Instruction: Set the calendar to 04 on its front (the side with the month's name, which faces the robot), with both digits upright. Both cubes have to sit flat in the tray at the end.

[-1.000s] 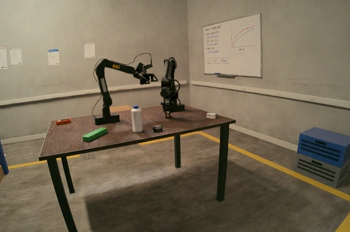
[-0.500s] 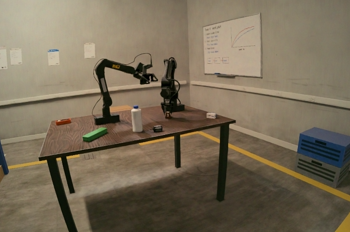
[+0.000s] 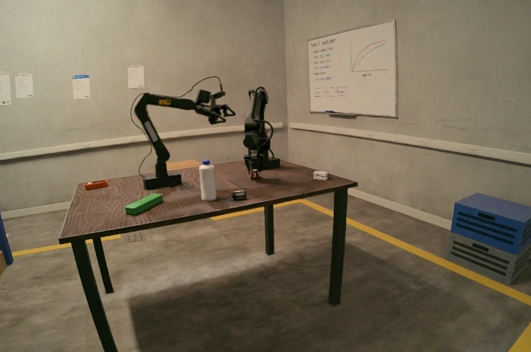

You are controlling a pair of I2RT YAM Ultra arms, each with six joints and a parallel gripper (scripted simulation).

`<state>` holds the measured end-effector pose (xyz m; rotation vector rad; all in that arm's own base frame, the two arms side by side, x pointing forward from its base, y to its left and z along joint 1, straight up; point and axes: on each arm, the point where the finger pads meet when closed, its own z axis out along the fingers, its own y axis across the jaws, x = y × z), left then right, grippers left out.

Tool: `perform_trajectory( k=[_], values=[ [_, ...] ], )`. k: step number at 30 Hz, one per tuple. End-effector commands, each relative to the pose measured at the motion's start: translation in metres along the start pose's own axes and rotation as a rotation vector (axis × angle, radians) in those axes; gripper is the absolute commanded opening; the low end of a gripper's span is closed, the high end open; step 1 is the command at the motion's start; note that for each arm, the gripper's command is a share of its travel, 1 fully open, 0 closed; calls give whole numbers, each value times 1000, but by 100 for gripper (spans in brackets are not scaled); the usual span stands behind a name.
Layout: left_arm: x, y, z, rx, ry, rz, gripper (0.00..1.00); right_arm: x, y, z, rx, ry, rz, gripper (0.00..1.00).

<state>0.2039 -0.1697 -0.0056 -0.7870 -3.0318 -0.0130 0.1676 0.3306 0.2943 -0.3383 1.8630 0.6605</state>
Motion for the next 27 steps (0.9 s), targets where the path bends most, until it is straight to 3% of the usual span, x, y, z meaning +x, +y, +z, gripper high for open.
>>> perform_trajectory(
  k=[1, 19, 27],
  values=[
    [-5, -1, -2, 0, -13, 1, 55, 2, 1, -19, -234, -6, -29, 100],
    [-5, -1, -2, 0, -13, 1, 55, 48, -33, -94, -658, -222, -182, 100],
    [-5, -1, -2, 0, -13, 1, 55, 65, -40, -102, -708, -277, -223, 100]
  ],
)
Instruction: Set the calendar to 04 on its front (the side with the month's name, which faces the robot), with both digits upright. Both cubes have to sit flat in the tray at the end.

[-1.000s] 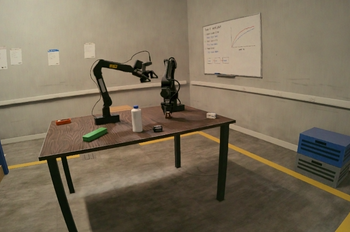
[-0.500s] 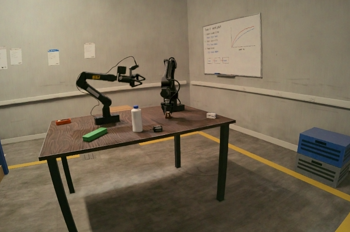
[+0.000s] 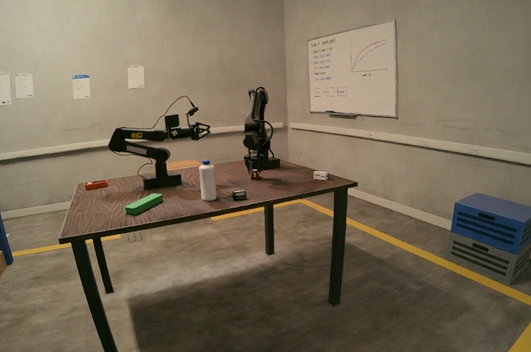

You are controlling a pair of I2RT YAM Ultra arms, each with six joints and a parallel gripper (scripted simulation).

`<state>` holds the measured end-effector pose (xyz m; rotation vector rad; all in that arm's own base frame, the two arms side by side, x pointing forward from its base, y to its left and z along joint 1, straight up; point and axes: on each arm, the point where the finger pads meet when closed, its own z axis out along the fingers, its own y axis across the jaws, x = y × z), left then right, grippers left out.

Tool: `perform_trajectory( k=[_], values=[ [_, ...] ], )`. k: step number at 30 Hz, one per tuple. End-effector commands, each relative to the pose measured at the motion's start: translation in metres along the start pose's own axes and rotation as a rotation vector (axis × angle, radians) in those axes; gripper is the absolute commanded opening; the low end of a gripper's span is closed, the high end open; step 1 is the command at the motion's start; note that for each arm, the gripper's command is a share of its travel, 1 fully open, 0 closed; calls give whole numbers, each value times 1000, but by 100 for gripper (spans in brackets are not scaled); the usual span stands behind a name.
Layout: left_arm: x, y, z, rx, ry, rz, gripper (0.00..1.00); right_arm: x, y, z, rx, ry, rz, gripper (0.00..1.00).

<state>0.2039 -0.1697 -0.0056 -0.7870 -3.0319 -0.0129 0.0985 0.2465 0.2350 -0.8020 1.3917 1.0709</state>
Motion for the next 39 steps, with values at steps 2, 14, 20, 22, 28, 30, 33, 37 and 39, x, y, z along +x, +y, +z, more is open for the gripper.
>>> perform_trajectory(
  k=[2, 14, 20, 22, 28, 30, 33, 37, 39],
  values=[
    [-5, -1, -2, 0, -13, 1, 55, -11, 12, -8, -102, -83, -45, 100],
    [-5, -1, -2, 0, -13, 1, 55, -12, 9, -9, -83, -81, -34, 100],
    [-5, -1, -2, 0, -13, 1, 55, -9, 10, -8, -88, -71, -32, 100],
    [-5, -1, -2, 0, -13, 1, 55, -9, 10, -8, -88, -71, -32, 100],
    [-9, 0, -8, -6, -24, 2, 55, -9, 10, -8, -88, -71, -32, 100],
    [-11, 0, -11, -4, -34, 4, 55, -9, 10, -8, -88, -71, -32, 100],
    [-15, 1, -17, -1, -52, 3, 55, -9, 10, -8, -88, -71, -32, 100],
    [-19, 1, -22, 3, -73, 0, 55, -9, 10, -8, -88, -71, -32, 100],
    [-17, 2, -25, 2, -67, 1, 55, -9, 10, -8, -88, -71, -32, 100]
  ],
)
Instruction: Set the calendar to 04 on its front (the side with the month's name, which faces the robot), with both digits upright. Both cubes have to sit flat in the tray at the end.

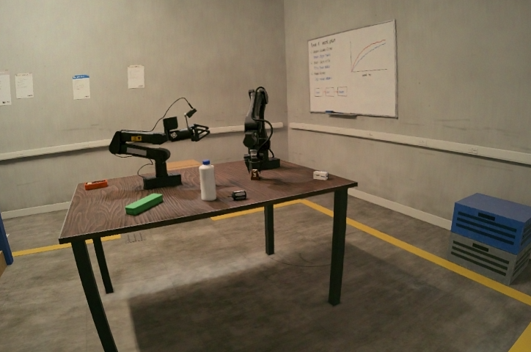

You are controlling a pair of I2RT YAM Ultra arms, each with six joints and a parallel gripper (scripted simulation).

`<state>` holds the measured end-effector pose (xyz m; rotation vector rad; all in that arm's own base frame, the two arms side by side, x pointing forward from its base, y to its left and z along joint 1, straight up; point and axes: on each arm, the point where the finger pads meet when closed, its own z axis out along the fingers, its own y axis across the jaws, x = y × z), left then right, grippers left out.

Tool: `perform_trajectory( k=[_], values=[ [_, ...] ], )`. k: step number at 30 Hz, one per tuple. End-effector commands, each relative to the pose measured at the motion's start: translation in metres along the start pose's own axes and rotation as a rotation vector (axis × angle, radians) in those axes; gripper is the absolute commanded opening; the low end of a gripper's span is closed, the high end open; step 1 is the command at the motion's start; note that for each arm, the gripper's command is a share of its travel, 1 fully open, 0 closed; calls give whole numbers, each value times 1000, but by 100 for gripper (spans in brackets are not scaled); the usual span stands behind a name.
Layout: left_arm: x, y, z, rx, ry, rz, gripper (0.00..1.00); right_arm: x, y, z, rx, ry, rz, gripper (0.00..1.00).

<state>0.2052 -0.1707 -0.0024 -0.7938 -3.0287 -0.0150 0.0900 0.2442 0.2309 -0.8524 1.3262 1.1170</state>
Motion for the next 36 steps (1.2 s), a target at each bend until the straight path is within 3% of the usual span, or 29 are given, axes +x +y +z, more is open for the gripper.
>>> perform_trajectory(
  k=[1, 7, 8, 9, 17, 26, 29, 36],
  values=[
    [-15, 2, -25, 2, -68, -3, 55, -14, 3, -2, -14, -46, -12, 100],
    [-15, 2, -34, 3, -68, -6, 55, -14, 3, -2, -14, -46, -12, 100],
    [-13, -3, -35, 3, -69, -3, 64, -14, 3, -2, -14, -46, -12, 100],
    [-13, -5, -39, 4, -68, -2, 64, -14, 3, -2, -14, -46, -12, 100],
    [-8, -4, -97, 11, -67, -1, 64, -14, 3, -2, -14, -46, -12, 100],
    [-1, 1, -79, -1, -8, -5, 64, -14, 3, -2, -14, -46, -12, 100],
    [-7, 2, -81, -2, -60, 18, 98, -14, 3, -2, -14, -46, -12, 100],
    [11, -1, -81, 25, -210, 155, 100, -14, 3, -2, -14, -46, -12, 100]
  ],
)
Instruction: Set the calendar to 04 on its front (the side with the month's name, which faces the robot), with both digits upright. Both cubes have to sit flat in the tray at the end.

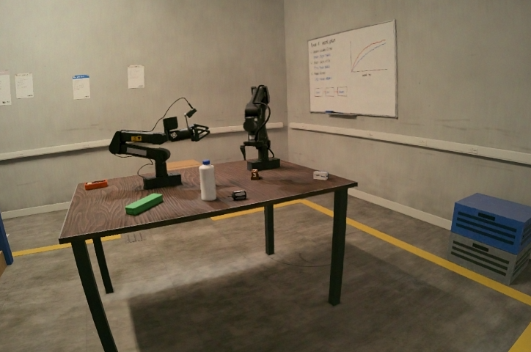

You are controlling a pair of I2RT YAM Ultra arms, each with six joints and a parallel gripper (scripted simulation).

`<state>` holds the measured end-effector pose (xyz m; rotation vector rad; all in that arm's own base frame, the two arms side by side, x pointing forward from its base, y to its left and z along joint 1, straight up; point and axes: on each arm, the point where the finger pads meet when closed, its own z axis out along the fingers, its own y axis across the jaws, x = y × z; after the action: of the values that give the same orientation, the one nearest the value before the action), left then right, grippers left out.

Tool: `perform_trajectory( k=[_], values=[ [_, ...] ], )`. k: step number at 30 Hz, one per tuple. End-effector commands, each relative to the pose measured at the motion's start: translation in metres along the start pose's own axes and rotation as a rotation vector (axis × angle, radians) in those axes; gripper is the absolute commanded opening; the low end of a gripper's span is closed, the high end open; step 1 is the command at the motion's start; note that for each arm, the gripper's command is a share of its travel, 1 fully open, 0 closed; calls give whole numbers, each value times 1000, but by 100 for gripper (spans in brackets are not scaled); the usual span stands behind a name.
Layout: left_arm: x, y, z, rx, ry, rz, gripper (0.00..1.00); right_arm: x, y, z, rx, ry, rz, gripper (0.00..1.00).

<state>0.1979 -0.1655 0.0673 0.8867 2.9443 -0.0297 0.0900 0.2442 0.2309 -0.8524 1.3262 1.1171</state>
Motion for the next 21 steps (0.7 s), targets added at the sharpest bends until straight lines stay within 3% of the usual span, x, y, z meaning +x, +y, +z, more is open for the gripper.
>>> perform_trajectory(
  k=[1, 12, 21],
  values=[
    [5, -3, -12, 23, -148, 101, 100, -14, 3, -2, -14, -46, -12, 100],
    [44, 2, -11, 38, -281, 202, 100, -14, 3, -2, -14, -46, -12, 100],
    [60, 5, -10, 42, -348, 235, 100, -14, 3, -2, -14, -46, -12, 100]
  ],
)
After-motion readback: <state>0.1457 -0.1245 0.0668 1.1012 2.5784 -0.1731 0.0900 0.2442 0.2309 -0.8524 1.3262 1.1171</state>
